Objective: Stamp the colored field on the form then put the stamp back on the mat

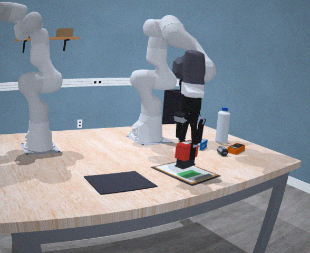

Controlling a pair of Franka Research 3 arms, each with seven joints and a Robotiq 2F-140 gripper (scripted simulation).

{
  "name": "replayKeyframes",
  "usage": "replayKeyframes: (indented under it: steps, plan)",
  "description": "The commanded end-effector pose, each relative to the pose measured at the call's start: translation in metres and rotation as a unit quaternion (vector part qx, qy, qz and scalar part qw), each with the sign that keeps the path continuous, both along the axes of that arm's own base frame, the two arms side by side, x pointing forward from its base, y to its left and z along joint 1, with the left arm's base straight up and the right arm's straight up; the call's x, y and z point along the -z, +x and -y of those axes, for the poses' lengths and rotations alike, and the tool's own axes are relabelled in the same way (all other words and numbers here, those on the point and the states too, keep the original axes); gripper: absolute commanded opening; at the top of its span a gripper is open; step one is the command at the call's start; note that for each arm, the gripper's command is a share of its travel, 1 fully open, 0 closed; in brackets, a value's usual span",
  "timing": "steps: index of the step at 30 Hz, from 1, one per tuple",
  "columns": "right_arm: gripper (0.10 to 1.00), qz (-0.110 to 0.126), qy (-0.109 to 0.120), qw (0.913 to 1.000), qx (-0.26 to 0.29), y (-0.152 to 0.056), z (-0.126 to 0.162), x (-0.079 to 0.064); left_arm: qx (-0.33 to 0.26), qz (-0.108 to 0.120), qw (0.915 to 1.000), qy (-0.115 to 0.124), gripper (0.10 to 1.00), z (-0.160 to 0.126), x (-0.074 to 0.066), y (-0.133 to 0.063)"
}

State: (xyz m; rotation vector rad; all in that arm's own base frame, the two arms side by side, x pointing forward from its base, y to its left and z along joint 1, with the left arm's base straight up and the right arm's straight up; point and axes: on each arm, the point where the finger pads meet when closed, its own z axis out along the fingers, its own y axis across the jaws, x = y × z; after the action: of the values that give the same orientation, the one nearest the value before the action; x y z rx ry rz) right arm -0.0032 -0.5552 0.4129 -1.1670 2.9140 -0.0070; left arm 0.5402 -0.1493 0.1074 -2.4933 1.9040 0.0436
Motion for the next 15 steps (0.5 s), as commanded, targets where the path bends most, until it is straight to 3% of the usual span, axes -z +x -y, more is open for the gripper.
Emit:
replayKeyframes:
  steps: [1, 15]
  plan:
    - [1.000, 0.000, 0.000, 1.0000, 0.000, 0.0000, 0.0000, -0.0001, 0.054, 0.009, 0.9984, -0.010, 0.272, -0.0136, -0.0028, 0.0026]
    - [1.000, 0.000, 0.000, 1.0000, 0.000, 0.0000, 0.0000, -0.0001, 0.055, 0.009, 0.9984, -0.011, 0.272, -0.0222, -0.0026, 0.0007]
